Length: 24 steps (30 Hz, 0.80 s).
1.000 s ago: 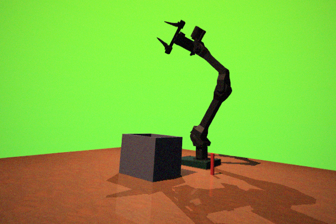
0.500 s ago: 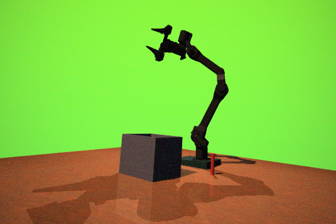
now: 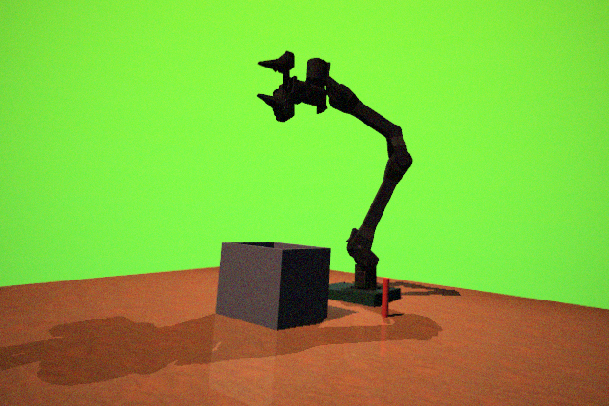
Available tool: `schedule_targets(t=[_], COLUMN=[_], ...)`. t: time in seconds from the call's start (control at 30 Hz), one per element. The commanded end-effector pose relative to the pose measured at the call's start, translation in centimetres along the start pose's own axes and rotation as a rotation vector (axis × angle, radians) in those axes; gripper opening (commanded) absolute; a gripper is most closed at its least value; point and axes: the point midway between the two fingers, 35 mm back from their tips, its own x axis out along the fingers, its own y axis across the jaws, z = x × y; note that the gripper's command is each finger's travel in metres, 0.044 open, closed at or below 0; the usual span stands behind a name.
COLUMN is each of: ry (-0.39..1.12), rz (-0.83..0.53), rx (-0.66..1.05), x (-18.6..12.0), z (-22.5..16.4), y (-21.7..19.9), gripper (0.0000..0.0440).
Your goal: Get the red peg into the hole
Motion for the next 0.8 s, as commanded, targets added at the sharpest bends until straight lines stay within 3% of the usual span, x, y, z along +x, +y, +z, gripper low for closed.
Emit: schedule_targets(t=[0.0, 0.77], ry=[0.025, 0.273], rz=[-0.043, -0.426], rx=[0.053, 0.342], x=[1.0, 4.1], z=[-0.6, -10.4], y=[-1.3, -11.4], gripper=[0.044, 0.044])
